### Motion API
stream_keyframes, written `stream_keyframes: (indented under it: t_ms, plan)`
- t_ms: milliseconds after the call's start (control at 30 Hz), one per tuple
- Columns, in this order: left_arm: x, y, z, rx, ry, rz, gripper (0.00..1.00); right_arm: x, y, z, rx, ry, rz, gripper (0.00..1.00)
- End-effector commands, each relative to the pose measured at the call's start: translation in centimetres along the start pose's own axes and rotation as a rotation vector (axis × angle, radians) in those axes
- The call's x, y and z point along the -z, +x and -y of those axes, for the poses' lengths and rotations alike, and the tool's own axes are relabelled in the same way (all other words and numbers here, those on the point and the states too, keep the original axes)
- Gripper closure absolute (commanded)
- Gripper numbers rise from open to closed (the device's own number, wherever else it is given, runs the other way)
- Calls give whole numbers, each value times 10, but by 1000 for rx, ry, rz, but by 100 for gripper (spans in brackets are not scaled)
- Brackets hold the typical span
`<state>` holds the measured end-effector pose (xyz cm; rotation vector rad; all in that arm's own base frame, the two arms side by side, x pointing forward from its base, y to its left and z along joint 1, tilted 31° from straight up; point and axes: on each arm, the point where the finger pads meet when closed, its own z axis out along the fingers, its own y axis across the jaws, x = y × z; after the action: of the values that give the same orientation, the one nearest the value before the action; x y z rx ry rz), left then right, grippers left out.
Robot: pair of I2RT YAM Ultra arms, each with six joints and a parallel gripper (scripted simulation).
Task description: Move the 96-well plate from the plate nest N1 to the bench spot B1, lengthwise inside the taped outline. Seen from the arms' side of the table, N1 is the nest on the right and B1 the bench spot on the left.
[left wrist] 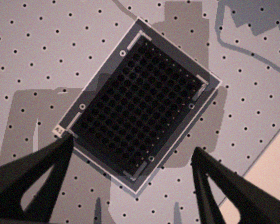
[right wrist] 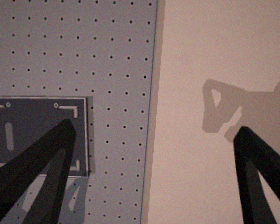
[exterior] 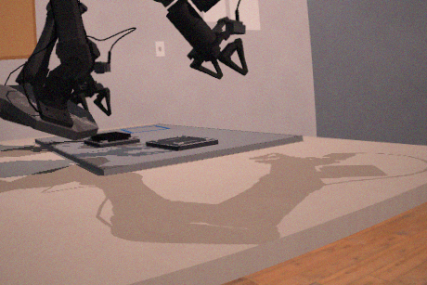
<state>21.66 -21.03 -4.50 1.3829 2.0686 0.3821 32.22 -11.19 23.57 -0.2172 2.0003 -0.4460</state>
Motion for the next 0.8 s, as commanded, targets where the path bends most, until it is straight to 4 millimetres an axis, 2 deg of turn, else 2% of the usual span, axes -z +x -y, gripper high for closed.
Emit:
stream_keyframes:
  t_ms: [0,133,367,400,500,533,567,767]
  plan:
    - [0,-1,2,12,-26,17,0,0,-30,17,-53,5,102,0]
    - [0,-1,2,12,-26,17,0,-1,-25,23,-56,19,78,0]
    - [0,-1,2,12,-26,17,0,0,-28,21,-52,18,87,0]
    - [1,-7,-2,28,-31,31,0,0,-28,21,-52,18,87,0]
    - [1,-7,-2,28,-31,31,0,0,-28,21,-52,18,87,0]
    - [1,-7,-2,28,-31,31,0,-1,-24,19,-54,13,79,0]
    - [0,1,3,5,-23,11,0,-1,-24,19,-54,13,79,0]
    - [-1,16,7,-136,41,-132,0,-1,-24,19,-54,13,79,0]
